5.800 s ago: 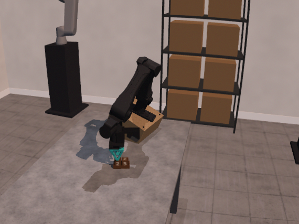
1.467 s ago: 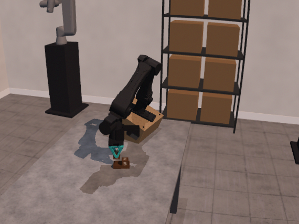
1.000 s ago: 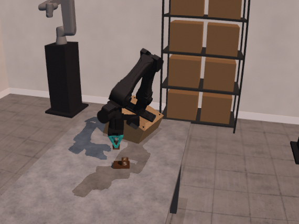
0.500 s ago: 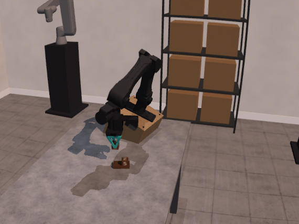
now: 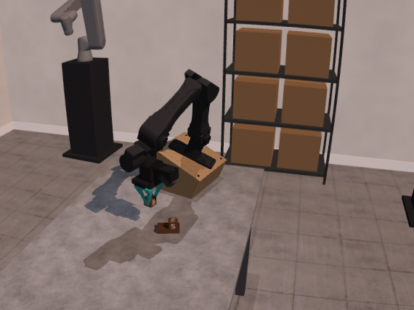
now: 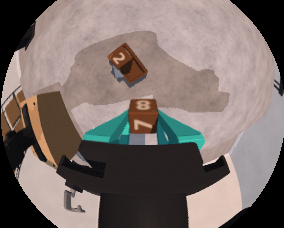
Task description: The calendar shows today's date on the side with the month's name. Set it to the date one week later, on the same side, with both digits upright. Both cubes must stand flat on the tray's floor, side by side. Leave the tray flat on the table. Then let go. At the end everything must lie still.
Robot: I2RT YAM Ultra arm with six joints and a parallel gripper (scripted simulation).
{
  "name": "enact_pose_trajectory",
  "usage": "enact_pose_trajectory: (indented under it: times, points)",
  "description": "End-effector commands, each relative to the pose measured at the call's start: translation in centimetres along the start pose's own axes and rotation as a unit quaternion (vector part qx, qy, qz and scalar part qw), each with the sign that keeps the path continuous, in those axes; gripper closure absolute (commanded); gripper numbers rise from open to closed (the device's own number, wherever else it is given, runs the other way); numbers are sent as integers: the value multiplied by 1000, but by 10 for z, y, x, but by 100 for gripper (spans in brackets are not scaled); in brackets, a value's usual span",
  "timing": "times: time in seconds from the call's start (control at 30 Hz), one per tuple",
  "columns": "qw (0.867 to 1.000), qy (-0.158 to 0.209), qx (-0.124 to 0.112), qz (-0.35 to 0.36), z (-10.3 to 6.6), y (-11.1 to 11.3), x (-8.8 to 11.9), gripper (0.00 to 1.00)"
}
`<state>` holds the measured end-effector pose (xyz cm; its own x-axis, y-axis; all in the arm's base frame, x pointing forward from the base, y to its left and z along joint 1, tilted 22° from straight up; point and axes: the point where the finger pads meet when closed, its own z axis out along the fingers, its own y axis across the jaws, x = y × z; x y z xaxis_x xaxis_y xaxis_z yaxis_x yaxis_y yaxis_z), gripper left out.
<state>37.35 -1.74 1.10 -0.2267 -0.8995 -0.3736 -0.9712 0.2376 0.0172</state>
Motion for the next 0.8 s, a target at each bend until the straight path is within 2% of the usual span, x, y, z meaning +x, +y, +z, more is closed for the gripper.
enact_pose_trajectory:
  times: [0.0,0.17,0.2,0.43,0.5,0.53,0.57,0.63,0.7,0.77]
  points:
    - [995,-2,8,95,-8,-6,7,73]
    - [989,-2,8,150,-7,-9,13,73]
    - [982,-2,8,190,-7,-12,18,73]
    - [953,-3,8,301,-6,-18,31,73]
    - [938,-3,8,347,-6,-20,37,73]
    - [937,-3,8,350,-6,-20,37,73]
    - [925,-4,8,381,-6,-22,41,73]
    - [910,-4,8,415,-5,-23,46,73]
    - [910,-4,8,415,-5,-23,46,73]
    - [882,-4,7,471,-5,-26,53,73]
